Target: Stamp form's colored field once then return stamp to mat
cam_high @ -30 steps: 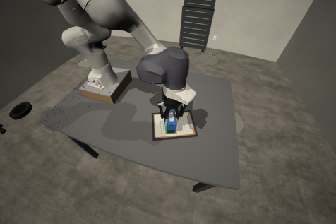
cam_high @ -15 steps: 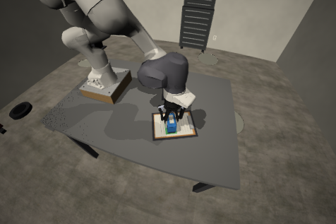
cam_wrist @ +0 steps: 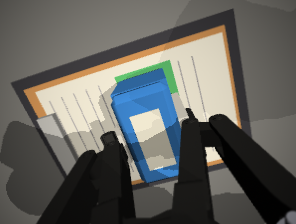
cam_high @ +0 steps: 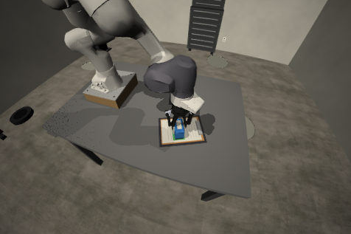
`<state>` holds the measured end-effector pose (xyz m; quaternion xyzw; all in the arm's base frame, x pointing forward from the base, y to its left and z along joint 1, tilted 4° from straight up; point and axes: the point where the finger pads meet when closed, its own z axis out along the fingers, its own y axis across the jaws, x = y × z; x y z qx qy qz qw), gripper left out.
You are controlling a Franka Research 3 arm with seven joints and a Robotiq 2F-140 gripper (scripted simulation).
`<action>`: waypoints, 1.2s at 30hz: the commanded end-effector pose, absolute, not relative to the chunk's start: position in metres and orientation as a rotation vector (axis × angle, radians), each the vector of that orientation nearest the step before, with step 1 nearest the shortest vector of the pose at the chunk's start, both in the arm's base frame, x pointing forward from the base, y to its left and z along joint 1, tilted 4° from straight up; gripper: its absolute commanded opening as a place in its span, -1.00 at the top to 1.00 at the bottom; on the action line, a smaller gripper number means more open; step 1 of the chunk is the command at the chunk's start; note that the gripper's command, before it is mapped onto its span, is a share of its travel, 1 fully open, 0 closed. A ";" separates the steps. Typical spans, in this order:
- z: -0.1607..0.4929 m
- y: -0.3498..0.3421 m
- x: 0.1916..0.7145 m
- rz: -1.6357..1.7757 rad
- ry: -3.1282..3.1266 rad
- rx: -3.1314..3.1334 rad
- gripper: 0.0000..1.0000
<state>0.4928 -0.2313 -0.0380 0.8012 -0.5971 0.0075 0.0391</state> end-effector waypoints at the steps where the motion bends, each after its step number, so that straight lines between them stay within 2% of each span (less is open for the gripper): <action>1: -0.042 -0.232 0.493 0.026 -1.838 2.454 0.65; 36: -0.013 -0.230 0.494 0.026 -1.838 2.454 0.65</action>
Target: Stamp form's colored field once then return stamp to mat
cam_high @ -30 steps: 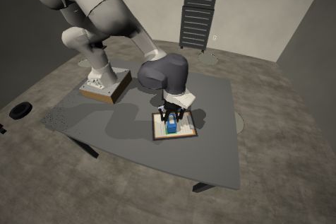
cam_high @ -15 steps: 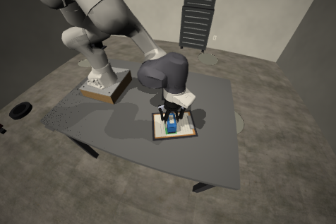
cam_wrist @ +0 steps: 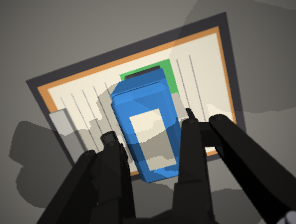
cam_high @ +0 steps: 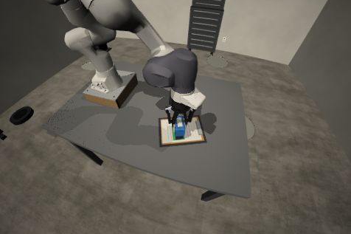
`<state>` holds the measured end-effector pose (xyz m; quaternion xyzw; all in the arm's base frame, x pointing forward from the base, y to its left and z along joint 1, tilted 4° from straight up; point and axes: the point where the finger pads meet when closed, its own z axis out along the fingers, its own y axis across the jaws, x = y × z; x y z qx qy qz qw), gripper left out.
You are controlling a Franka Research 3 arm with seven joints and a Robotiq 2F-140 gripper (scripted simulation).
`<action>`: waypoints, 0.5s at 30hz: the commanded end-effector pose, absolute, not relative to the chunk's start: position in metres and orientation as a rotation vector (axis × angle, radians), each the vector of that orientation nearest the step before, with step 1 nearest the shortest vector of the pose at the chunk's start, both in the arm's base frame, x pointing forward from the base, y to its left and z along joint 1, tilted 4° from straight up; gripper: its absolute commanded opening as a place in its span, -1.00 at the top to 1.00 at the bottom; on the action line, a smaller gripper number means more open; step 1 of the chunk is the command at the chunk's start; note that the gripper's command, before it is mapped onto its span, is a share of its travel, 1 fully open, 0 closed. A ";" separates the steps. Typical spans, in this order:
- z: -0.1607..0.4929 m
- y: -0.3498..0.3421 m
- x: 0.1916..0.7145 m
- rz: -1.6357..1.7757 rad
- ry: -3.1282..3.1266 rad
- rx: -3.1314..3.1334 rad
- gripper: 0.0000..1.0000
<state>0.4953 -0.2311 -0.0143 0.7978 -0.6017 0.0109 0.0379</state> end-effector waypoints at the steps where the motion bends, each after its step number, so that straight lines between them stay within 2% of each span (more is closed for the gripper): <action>1: -0.013 -0.230 0.494 0.026 -1.838 2.454 0.65; 15: -0.001 -0.228 0.494 0.026 -1.838 2.454 0.65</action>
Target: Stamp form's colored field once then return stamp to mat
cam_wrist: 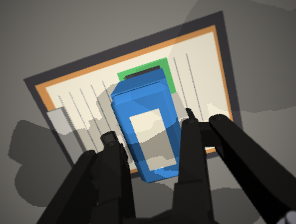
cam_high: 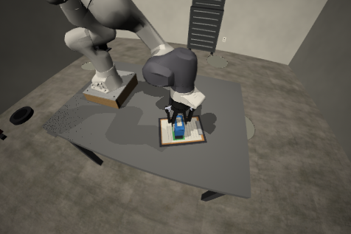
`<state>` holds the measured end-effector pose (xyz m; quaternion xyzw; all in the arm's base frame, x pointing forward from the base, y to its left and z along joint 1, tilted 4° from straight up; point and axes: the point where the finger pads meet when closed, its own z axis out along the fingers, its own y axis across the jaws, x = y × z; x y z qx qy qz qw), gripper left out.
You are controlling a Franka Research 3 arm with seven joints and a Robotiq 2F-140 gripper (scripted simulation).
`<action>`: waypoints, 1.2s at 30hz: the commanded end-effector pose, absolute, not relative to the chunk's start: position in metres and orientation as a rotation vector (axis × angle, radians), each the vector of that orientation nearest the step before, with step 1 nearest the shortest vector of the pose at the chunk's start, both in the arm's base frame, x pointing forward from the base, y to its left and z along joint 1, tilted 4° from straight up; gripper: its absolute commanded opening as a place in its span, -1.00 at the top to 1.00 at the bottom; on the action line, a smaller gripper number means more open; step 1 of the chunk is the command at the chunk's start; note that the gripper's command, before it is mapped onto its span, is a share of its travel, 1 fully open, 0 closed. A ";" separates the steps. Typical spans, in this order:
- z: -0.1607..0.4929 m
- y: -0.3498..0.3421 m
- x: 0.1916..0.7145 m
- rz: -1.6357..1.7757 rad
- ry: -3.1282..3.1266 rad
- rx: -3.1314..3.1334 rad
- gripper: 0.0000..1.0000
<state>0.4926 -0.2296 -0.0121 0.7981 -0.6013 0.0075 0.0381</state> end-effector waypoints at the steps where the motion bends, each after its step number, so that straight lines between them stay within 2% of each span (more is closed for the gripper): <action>1: 0.006 -0.227 0.493 0.026 -1.838 2.454 0.65; 5: 0.025 -0.225 0.493 0.026 -1.838 2.454 0.65; 16: 0.024 -0.215 0.495 0.027 -1.849 2.446 0.65; 19: 0.019 -0.147 0.505 0.030 -1.951 2.370 0.65; 25: 0.007 -0.040 0.483 0.039 -2.176 2.166 0.65; 27: 0.007 -0.040 0.483 0.039 -2.176 2.166 0.65; 28: 0.003 0.012 0.474 0.039 -2.186 2.155 0.65; 33: 0.002 0.094 0.468 0.044 -2.200 2.139 0.65; 36: 0.002 0.094 0.468 0.044 -2.200 2.139 0.65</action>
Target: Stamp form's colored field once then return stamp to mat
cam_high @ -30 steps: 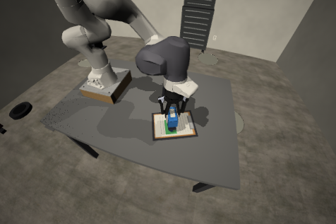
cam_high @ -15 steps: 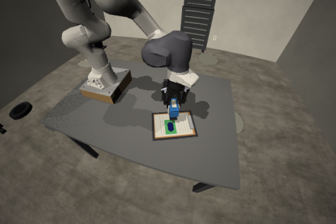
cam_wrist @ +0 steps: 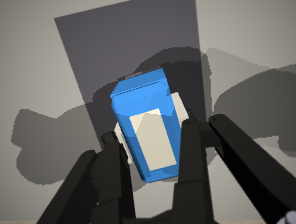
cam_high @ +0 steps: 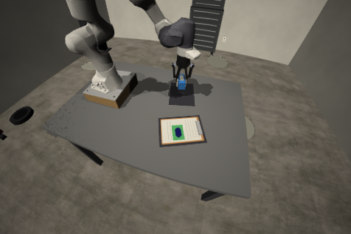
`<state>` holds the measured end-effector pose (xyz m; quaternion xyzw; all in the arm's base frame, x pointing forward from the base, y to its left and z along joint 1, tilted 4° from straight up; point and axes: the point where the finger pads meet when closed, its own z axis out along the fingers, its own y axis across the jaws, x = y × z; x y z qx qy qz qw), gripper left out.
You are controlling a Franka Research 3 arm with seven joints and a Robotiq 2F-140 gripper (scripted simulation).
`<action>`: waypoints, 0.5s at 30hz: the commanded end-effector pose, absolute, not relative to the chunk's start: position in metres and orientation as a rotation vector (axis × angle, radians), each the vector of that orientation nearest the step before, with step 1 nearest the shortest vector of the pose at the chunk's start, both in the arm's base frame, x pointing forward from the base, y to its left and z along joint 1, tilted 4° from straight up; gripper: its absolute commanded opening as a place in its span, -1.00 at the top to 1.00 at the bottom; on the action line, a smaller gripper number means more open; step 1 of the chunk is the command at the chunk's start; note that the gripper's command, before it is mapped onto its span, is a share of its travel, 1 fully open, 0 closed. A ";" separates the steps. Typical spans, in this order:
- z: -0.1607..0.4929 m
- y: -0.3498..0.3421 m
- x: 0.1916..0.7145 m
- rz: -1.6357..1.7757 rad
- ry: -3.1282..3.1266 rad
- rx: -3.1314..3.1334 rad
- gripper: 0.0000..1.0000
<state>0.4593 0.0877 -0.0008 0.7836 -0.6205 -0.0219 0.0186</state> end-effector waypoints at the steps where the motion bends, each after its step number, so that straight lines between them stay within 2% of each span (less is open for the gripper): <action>1: 0.002 0.095 0.469 0.044 -2.200 2.139 0.65; 15: 0.005 0.107 0.479 0.044 -2.200 2.139 0.65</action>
